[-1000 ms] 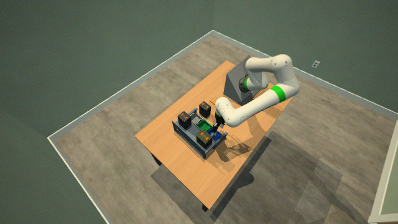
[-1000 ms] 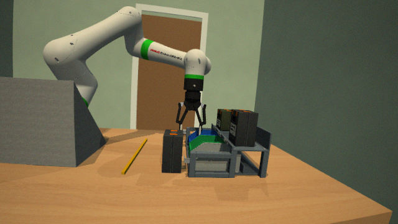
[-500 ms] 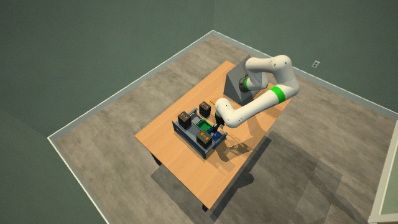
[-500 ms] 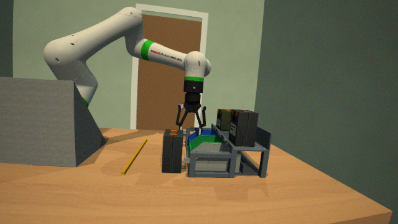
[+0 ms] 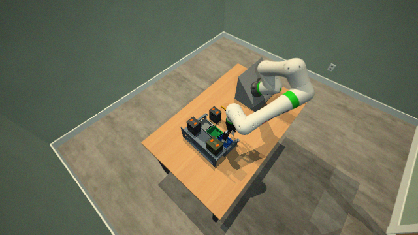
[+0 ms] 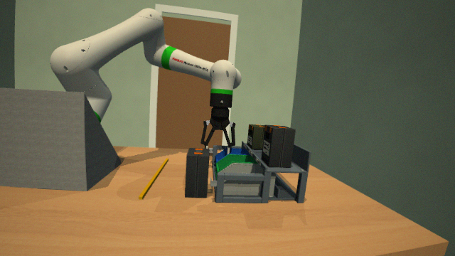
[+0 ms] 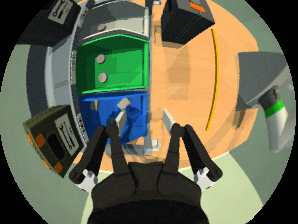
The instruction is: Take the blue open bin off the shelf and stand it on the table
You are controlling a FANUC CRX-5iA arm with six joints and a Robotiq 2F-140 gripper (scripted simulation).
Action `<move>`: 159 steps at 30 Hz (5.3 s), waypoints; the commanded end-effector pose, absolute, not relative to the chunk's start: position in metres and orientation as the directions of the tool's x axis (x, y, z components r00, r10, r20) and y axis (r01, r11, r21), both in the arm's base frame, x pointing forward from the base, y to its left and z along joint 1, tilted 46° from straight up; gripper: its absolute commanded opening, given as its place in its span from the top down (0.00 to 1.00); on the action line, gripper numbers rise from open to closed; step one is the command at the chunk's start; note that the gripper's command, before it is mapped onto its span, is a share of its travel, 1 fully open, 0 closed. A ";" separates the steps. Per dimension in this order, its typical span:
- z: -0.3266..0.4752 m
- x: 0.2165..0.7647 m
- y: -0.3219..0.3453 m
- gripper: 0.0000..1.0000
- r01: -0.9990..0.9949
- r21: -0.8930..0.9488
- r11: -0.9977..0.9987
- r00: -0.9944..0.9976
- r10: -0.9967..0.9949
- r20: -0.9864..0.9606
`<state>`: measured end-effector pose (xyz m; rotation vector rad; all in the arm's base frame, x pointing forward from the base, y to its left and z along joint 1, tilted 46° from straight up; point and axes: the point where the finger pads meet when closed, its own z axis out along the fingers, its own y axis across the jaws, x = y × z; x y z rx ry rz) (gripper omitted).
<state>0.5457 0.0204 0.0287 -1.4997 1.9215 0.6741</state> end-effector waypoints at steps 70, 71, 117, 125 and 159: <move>0.029 0.546 0.020 1.00 -0.972 0.027 0.232 -0.179 -0.666 -0.724; 0.029 0.546 0.020 1.00 -0.972 0.027 0.232 -0.179 -0.666 -0.724; 0.043 0.543 0.006 1.00 -0.972 0.027 0.232 -0.179 -0.666 -0.724; 0.043 0.543 0.006 1.00 -0.972 0.027 0.232 -0.179 -0.666 -0.724; 0.041 0.543 0.007 1.00 -0.972 0.027 0.232 -0.179 -0.666 -0.724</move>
